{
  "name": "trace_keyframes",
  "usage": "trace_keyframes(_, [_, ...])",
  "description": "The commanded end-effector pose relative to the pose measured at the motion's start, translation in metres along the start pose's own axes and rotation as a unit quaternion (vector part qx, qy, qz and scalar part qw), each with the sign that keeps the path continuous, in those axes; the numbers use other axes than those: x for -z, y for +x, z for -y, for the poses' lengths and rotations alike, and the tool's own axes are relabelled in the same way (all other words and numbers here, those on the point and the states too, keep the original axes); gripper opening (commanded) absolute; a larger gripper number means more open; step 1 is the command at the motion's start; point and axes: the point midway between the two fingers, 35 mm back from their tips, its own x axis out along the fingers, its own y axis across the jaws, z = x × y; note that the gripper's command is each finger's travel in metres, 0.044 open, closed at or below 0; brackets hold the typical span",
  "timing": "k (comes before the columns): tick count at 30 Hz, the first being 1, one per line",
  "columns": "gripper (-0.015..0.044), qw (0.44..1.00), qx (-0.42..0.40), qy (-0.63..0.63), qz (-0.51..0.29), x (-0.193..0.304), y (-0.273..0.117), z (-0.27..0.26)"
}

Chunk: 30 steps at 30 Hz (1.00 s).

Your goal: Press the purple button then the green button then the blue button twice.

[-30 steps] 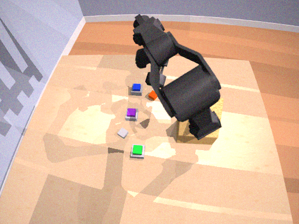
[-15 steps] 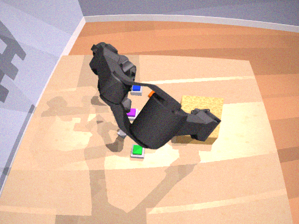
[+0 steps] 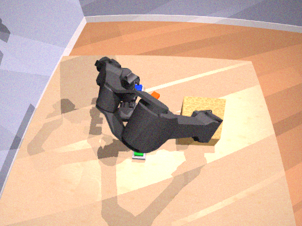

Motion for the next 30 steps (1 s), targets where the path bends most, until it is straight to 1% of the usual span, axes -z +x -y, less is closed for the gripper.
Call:
trace_keyframes(1, [0.0020,1.000,-0.003,0.002,0.001,0.001,0.001,-0.001])
trace_keyframes(6, [0.0020,1.000,-0.003,0.002,0.001,0.001,0.004,-0.001])
trace_keyframes(25, [0.0020,1.000,-0.004,0.002,0.001,0.001,0.035,-0.001])
trace_keyframes(30, [0.0020,1.000,-0.004,0.002,0.001,0.001,0.036,-0.001])
